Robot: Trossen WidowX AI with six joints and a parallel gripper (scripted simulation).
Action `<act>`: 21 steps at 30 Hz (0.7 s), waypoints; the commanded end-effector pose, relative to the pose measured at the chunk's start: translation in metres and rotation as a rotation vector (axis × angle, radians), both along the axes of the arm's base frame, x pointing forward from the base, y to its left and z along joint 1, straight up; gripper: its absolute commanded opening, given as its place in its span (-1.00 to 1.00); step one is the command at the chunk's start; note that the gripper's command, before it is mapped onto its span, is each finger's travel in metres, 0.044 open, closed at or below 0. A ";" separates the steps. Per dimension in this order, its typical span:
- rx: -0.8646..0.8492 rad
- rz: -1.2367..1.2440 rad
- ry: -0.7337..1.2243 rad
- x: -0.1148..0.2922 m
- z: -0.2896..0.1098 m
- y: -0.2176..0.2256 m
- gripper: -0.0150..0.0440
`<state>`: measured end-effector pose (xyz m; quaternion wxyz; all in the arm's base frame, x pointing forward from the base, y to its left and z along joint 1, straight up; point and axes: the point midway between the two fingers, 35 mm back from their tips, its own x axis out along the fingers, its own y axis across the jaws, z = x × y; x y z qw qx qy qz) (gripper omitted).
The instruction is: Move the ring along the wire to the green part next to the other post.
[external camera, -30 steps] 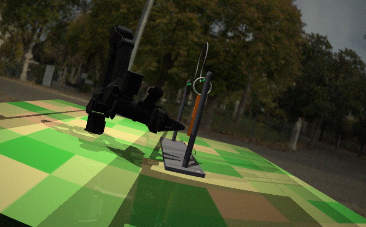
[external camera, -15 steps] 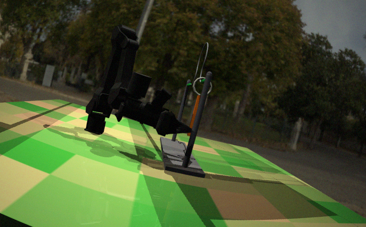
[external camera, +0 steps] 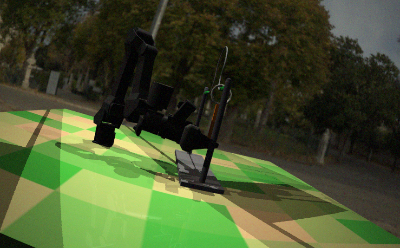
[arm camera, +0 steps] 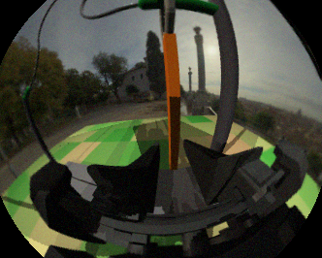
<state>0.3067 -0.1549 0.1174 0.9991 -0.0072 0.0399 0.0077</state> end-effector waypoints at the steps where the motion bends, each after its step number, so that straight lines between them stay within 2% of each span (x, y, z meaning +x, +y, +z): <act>1: 0.001 -0.001 -0.005 0.009 0.000 0.000 0.05; 21: 0.001 -0.002 -0.006 0.014 0.000 0.002 0.05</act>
